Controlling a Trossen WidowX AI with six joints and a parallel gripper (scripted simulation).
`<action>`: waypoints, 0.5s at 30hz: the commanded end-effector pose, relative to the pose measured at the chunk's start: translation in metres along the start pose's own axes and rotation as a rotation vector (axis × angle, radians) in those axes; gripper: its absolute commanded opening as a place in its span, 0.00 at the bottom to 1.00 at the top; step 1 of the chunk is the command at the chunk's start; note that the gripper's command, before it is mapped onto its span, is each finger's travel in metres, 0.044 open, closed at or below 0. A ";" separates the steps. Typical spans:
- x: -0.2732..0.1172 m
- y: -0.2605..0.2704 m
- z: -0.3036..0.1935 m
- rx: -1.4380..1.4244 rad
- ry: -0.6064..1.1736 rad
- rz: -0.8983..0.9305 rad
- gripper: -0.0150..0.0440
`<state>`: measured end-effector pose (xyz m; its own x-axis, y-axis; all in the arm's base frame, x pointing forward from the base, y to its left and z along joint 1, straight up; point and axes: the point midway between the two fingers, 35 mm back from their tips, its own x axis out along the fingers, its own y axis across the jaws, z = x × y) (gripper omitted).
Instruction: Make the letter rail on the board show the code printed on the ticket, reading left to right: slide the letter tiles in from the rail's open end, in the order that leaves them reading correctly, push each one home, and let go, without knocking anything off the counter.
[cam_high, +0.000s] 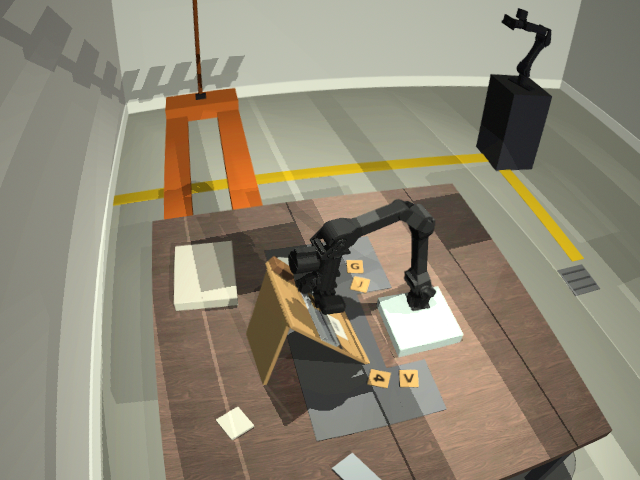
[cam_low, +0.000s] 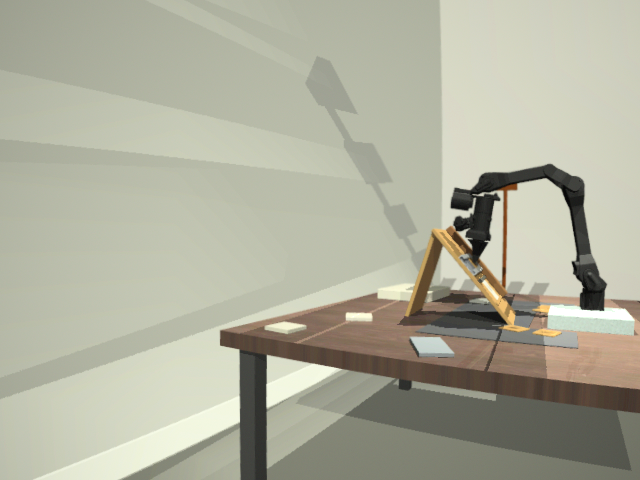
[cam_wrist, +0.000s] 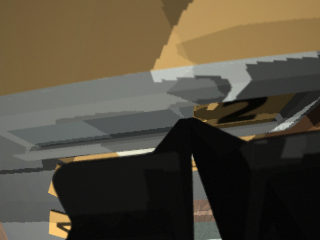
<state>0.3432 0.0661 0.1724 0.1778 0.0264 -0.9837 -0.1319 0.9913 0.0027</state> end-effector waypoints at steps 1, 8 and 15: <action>-0.005 0.000 -0.003 0.003 -0.006 -0.003 0.25; -0.010 0.000 -0.006 0.003 -0.006 -0.003 0.25; -0.016 0.000 -0.011 0.003 -0.005 -0.003 0.25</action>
<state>0.3337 0.0649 0.1815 0.1775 0.0264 -0.9838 -0.1333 0.9911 0.0025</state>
